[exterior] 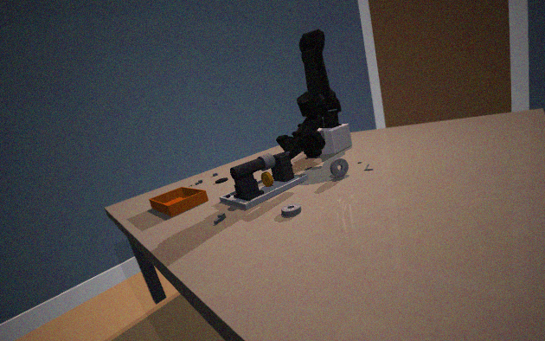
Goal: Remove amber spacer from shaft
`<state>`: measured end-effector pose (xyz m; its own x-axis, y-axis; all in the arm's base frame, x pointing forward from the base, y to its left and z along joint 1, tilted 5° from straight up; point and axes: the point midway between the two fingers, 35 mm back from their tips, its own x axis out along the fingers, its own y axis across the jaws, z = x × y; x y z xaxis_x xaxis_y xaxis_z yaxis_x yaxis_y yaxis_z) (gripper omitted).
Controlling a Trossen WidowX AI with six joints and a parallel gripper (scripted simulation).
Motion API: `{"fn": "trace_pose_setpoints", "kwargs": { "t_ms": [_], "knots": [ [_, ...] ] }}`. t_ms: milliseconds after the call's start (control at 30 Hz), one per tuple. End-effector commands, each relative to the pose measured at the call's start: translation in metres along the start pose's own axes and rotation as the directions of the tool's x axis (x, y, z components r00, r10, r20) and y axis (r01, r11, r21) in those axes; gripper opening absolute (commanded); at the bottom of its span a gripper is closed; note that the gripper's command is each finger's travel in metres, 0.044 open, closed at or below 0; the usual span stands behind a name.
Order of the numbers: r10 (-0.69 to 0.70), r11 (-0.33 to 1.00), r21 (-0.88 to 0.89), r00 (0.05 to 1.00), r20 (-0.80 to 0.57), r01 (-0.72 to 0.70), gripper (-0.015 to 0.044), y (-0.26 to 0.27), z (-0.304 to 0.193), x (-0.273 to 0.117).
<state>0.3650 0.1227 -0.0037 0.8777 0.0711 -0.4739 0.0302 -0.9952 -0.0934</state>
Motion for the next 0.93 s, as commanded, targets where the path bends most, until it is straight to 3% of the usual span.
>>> {"fn": "trace_pose_setpoints", "kwargs": {
  "t_ms": [0, 467, 900],
  "knots": [
    [0.001, 1.000, -0.002, 1.000, -0.002, -0.001, 0.0000, 0.0004, -0.0021, 0.0024],
    [0.001, 1.000, -0.002, 1.000, -0.003, -0.001, 0.0000, 0.0005, -0.0035, 0.0044],
    [0.000, 1.000, -0.001, 1.000, 0.001, 0.000, 0.0341, -0.0003, -0.0008, -0.0003]
  ]
}}
